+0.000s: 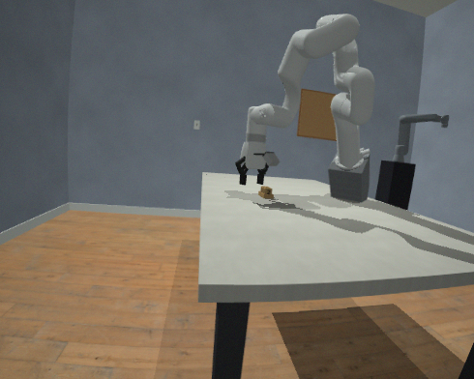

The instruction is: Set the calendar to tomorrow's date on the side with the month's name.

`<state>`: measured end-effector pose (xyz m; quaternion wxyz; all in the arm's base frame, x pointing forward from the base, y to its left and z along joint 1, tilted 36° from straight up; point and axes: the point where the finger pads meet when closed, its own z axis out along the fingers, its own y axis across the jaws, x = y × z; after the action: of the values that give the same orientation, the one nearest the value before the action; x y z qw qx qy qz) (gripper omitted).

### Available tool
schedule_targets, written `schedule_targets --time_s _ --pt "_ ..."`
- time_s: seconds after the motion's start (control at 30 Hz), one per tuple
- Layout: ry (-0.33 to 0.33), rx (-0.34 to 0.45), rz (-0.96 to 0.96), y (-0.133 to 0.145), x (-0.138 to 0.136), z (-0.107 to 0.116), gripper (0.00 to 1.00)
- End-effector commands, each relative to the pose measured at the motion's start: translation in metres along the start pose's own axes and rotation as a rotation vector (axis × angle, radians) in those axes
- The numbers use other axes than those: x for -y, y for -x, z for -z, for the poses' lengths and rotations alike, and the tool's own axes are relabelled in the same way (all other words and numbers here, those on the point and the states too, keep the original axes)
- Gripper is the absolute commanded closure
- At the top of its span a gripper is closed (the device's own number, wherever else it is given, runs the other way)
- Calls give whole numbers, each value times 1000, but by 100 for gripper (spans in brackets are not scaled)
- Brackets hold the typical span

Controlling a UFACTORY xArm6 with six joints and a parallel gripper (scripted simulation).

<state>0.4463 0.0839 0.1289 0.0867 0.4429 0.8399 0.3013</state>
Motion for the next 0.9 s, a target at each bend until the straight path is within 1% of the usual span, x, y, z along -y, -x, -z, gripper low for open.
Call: schedule_targets --time_s 0.0,0.1,0.3,0.47,0.57,0.67,0.8,0.87 --pt "-2 1 -168 4 0 1 0" --pt "-2 1 -173 20 7 1 0" --pt "-2 1 -202 21 7 1 0" --pt "-1 2 -390 25 8 1 0" --pt "-1 2 -398 41 15 1 0" --pt "-1 2 -407 42 15 1 0" --pt "-1 2 -534 44 16 1 0" --pt "-1 2 -534 44 16 1 0"
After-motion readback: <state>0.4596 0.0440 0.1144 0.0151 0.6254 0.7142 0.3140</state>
